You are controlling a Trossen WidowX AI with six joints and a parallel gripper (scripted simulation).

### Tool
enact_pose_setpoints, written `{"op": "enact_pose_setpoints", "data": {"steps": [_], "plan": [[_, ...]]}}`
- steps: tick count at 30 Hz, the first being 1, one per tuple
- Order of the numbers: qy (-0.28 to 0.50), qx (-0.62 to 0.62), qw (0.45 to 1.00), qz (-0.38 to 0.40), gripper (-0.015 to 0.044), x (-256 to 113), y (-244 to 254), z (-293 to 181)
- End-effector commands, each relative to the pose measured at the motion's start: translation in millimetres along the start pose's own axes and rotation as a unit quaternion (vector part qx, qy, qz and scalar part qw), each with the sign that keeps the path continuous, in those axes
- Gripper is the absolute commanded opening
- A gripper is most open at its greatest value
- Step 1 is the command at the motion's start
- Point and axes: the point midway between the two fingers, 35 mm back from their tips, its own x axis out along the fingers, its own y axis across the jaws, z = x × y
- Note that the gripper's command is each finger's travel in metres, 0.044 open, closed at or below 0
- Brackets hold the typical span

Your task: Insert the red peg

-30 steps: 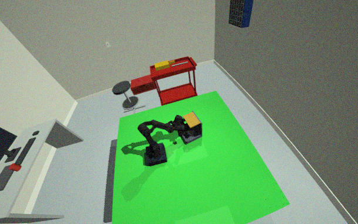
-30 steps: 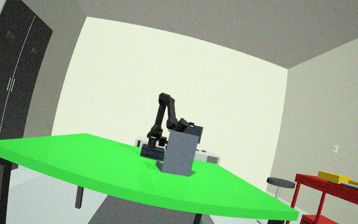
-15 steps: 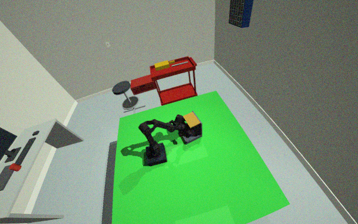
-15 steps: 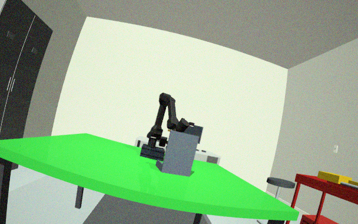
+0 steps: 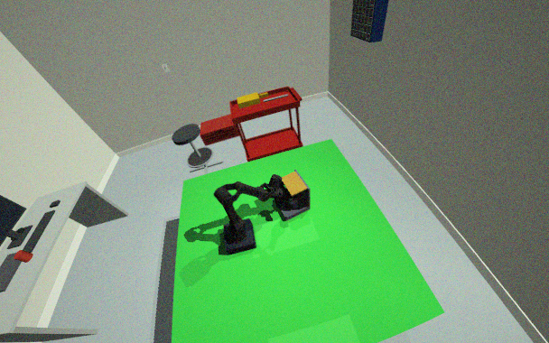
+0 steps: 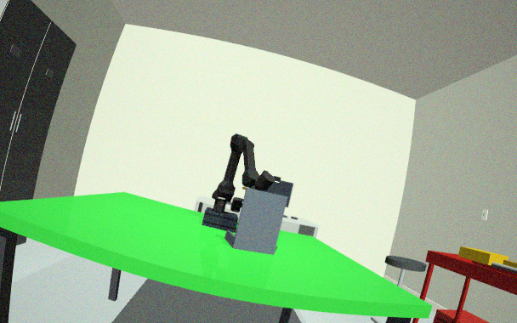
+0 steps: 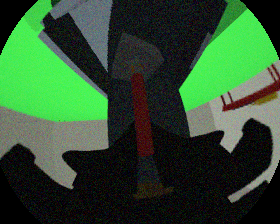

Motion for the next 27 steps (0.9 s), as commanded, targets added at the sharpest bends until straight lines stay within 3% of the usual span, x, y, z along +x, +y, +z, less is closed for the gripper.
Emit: {"op": "enact_pose_setpoints", "data": {"steps": [1,27], "plan": [[-0.003,-0.003,1.0,-0.001,0.0,3,-1,4],[-0.003,-0.003,1.0,-0.001,0.0,16,2,24]]}}
